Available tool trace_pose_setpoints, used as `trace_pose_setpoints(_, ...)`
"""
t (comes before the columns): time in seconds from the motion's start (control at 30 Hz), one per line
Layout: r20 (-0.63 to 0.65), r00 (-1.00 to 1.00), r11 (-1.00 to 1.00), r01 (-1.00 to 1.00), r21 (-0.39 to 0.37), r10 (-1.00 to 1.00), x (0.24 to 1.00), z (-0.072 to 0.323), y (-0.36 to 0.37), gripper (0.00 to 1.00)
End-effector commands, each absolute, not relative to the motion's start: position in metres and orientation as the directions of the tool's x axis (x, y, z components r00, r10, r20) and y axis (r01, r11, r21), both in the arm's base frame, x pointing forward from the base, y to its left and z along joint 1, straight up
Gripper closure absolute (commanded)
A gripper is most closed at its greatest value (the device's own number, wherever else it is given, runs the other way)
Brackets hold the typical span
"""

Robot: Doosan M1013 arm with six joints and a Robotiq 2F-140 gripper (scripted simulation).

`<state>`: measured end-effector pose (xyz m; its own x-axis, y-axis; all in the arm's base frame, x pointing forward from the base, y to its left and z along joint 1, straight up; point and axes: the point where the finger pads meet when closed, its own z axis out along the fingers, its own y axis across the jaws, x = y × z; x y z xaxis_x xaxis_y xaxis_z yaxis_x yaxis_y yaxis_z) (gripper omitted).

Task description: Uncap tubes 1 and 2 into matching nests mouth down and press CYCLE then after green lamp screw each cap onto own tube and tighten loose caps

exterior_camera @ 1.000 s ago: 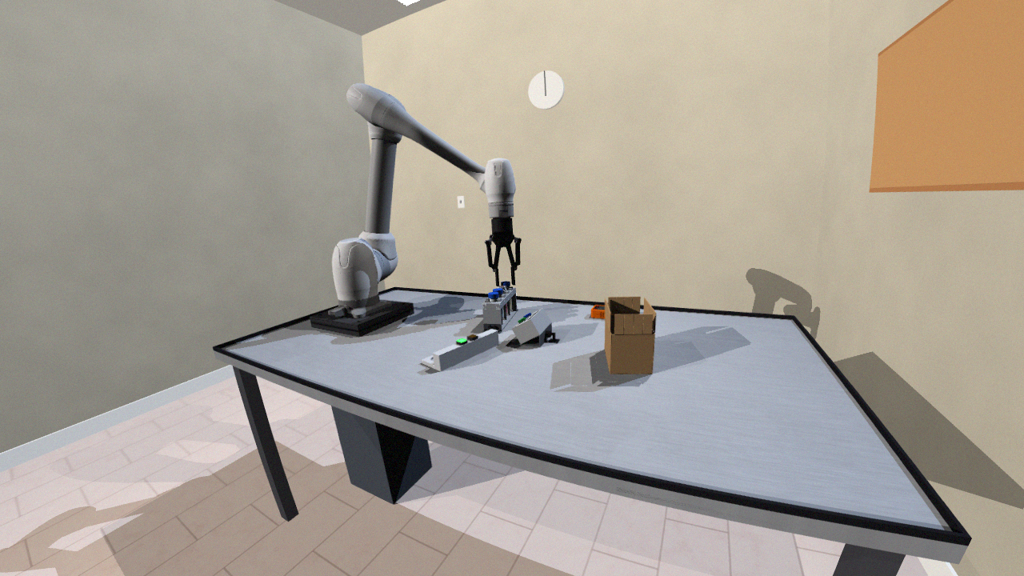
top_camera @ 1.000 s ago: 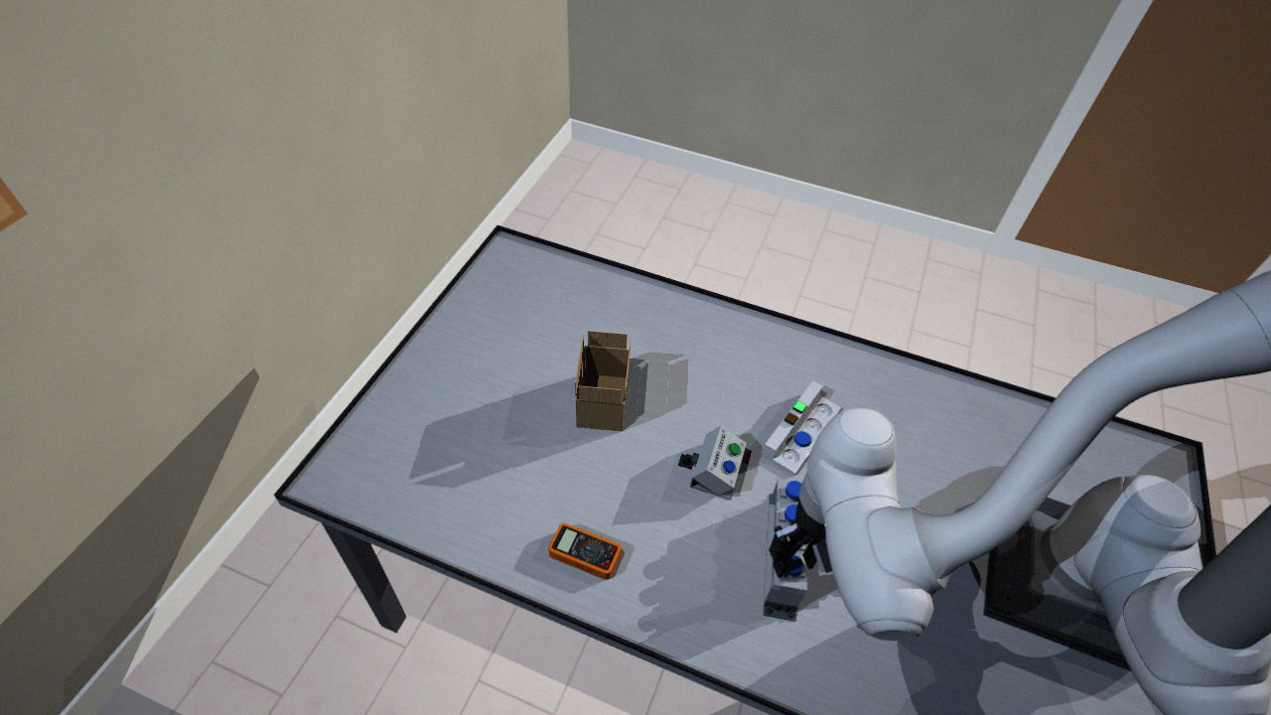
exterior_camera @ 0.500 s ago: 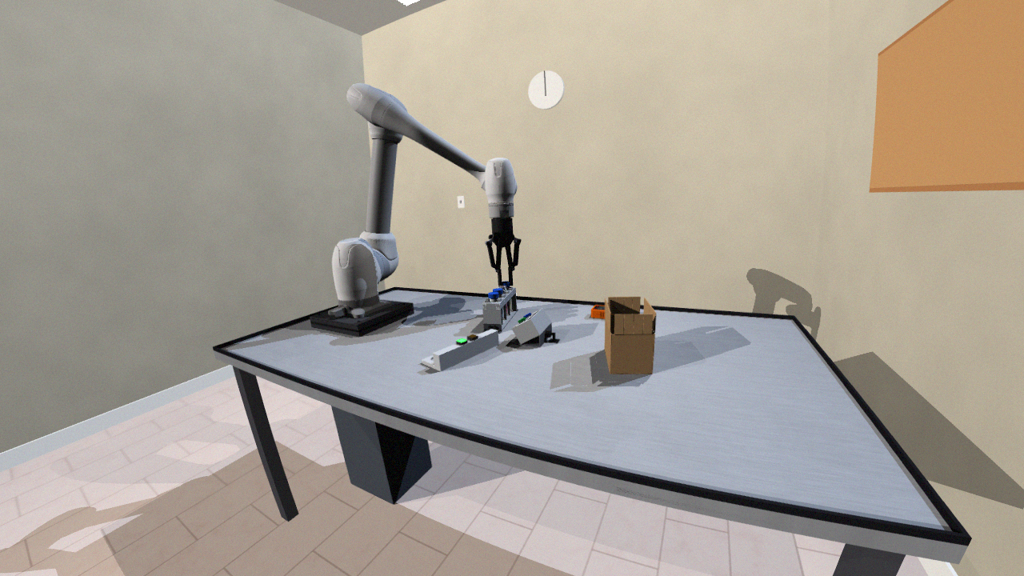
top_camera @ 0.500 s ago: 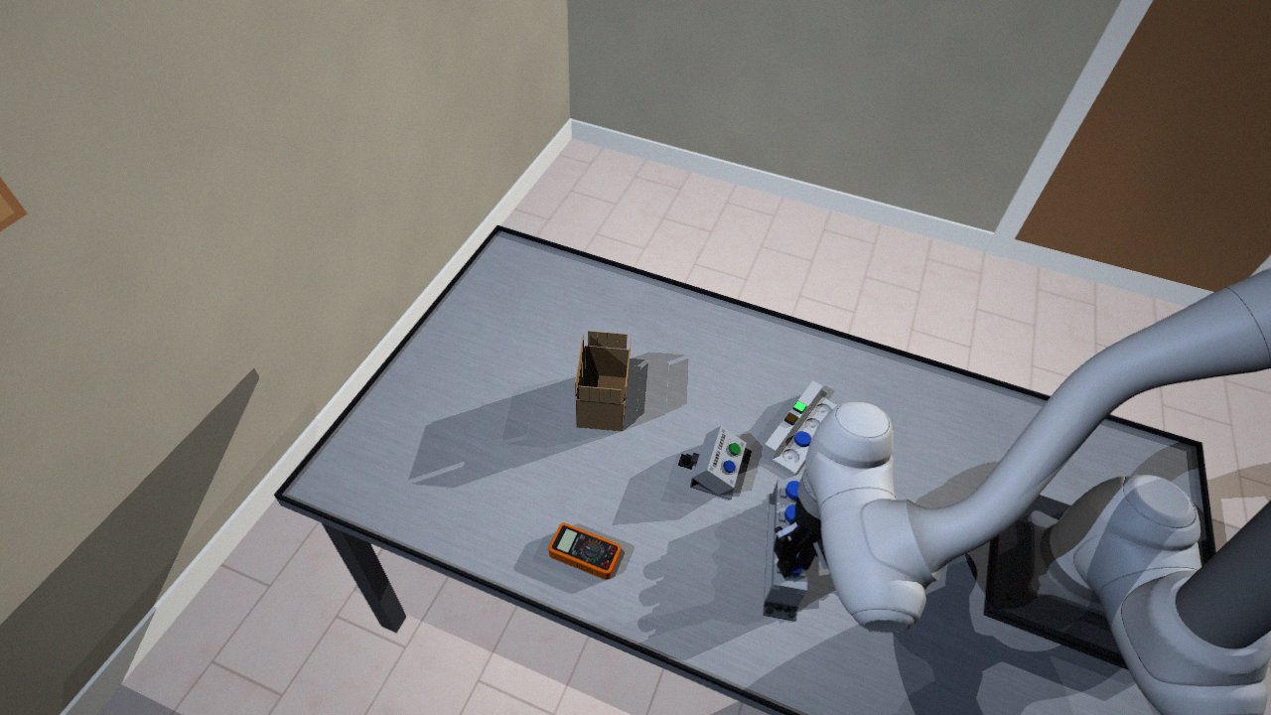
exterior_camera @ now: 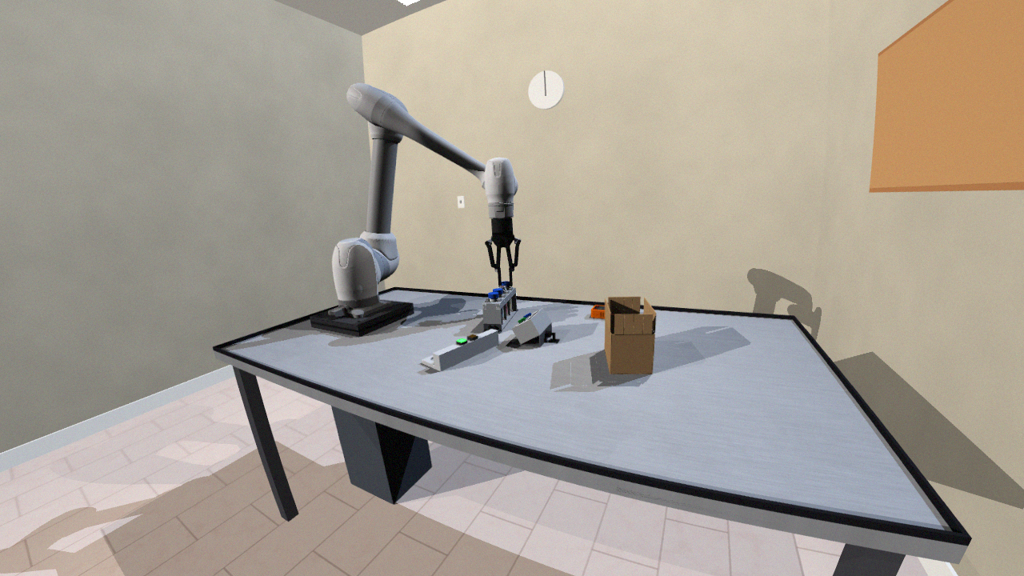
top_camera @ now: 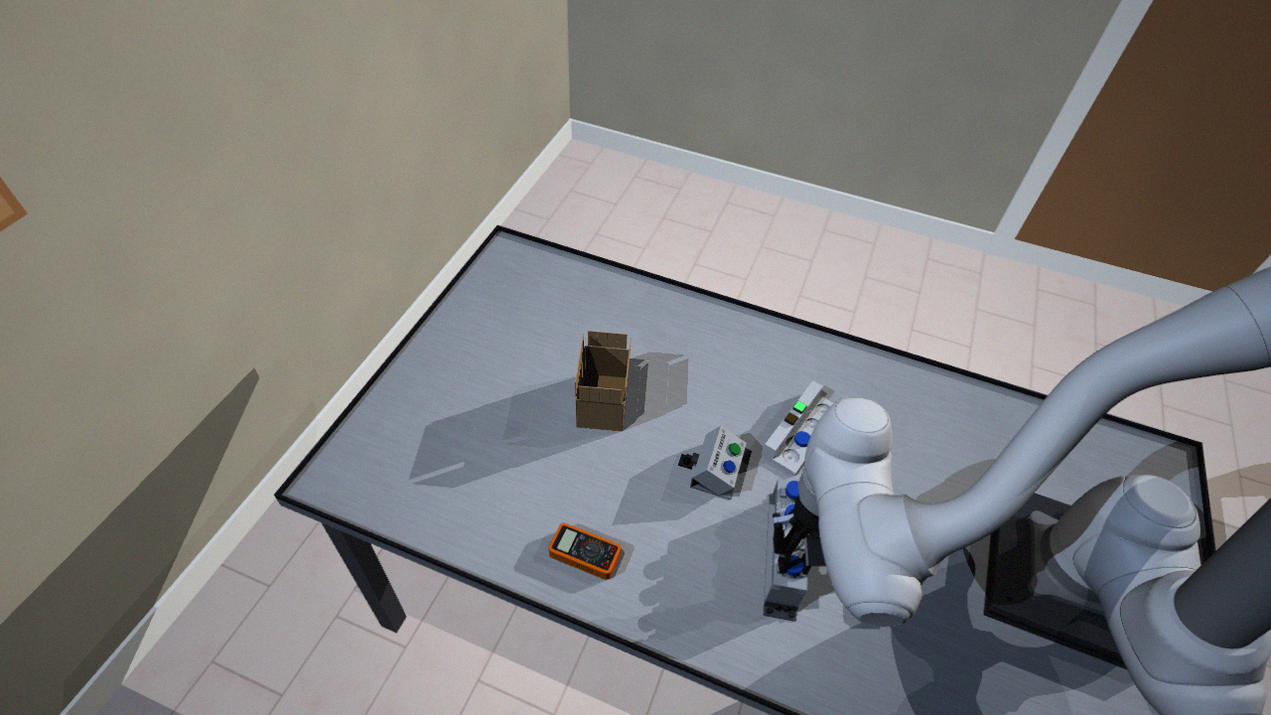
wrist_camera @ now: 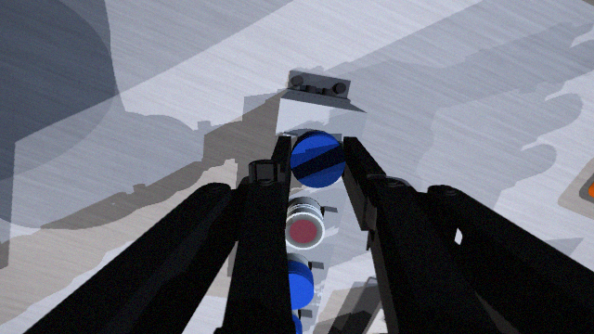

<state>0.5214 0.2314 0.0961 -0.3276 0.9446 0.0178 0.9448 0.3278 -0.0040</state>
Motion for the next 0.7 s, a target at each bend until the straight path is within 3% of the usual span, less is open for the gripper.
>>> trace_pose_setpoints(0.0, 0.0, -0.149, 0.149, 0.989, -0.003, 0.989, 0.5216, 0.0966, 0.2318, 0.7)
trace_pose_setpoints(0.33, -0.001, 0.34, -0.34, 0.94, -0.003, 0.94, 0.5216, 0.0964, 0.2318, 0.7)
trace_pose_setpoints(0.57, -0.001, 0.34, -0.34, 0.94, -0.003, 0.94, 0.5216, 0.0964, 0.2318, 0.7)
trace_pose_setpoints(0.6, -0.001, 0.34, -0.34, 0.94, -0.003, 0.94, 0.5216, 0.0956, 0.2318, 0.59)
trace_pose_setpoints(0.67, -0.001, 0.34, -0.34, 0.94, -0.003, 0.94, 0.5216, 0.0956, 0.2318, 0.59)
